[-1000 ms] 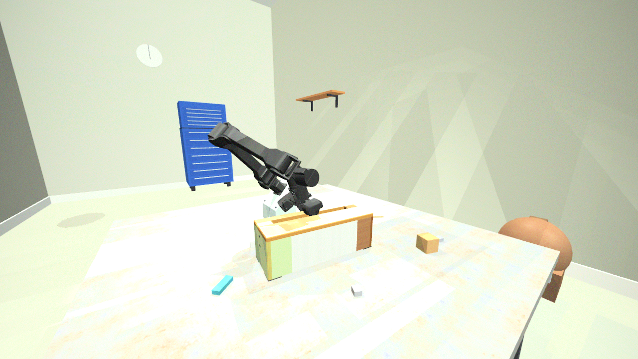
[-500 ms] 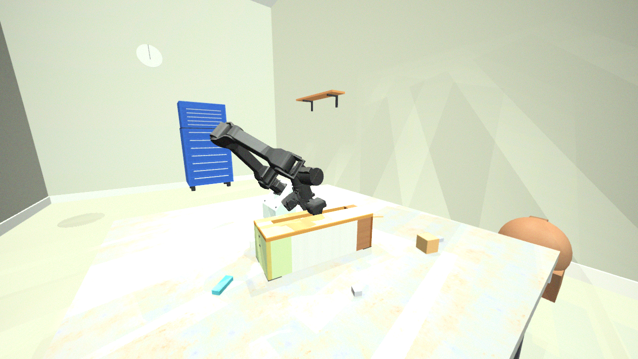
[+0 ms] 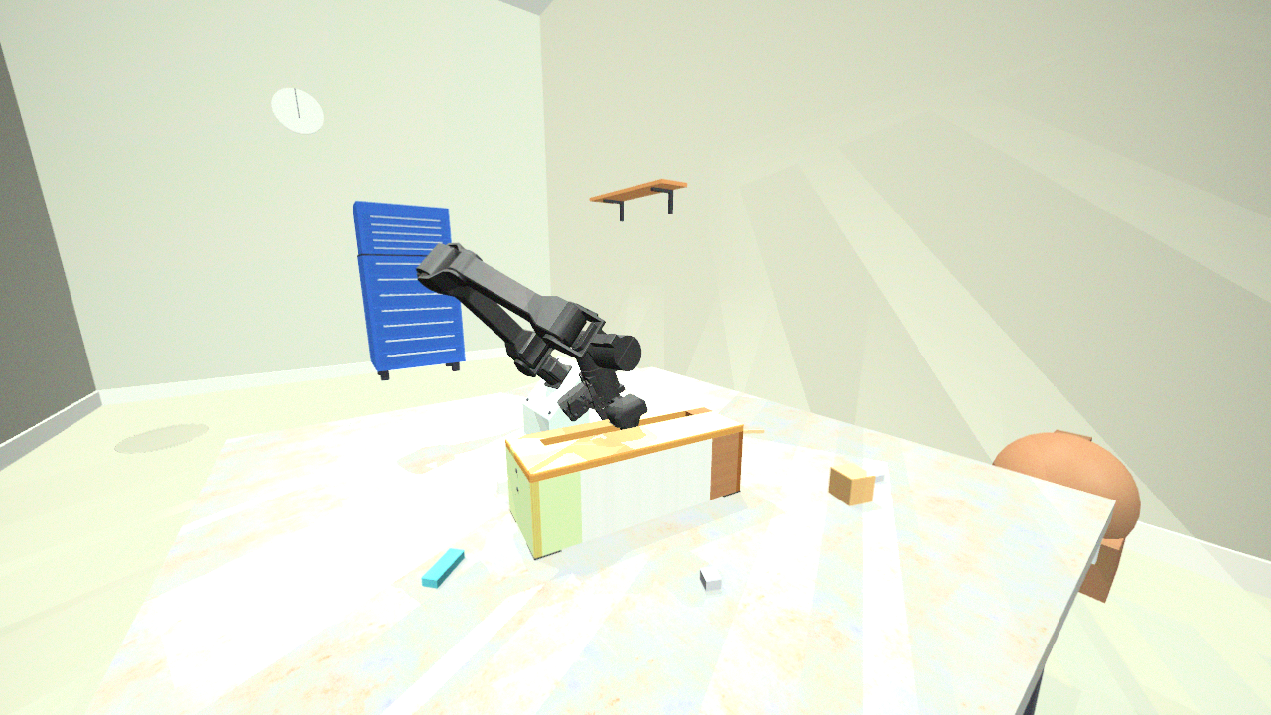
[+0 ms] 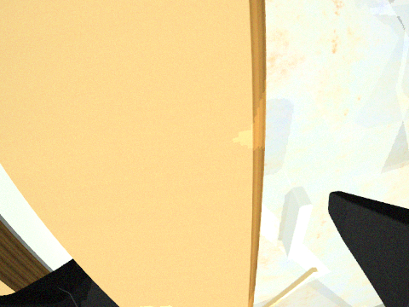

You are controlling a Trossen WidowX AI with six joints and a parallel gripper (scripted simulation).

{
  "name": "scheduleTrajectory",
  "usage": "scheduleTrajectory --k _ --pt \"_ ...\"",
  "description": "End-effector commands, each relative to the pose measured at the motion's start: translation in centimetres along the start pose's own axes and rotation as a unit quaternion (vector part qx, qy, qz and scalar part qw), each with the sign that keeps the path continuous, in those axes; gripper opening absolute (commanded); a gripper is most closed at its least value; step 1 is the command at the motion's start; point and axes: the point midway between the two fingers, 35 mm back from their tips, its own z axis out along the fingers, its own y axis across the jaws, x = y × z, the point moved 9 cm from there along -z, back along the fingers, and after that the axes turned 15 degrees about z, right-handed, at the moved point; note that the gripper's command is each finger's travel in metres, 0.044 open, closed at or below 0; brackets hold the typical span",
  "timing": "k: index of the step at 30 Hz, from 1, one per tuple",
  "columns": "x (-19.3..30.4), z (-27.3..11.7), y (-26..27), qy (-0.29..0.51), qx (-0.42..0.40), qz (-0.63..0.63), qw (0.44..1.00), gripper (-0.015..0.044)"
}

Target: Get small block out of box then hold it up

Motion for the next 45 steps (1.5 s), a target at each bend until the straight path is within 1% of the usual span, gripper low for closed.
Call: scheduleTrajectory --k 1,23,35,45 --pt "0.3 0.1 -0.2 0.000 0.000 -0.001 1.000 0.0400" --pt "2.3 0.9 -0.7 0.000 0.000 -0.001 1.000 0.0400" --pt "1.4 0.5 -0.2 0.000 0.000 -0.001 1.000 0.0400" --pt "2.4 0.9 -0.5 0.000 0.000 -0.001 1.000 0.0400"
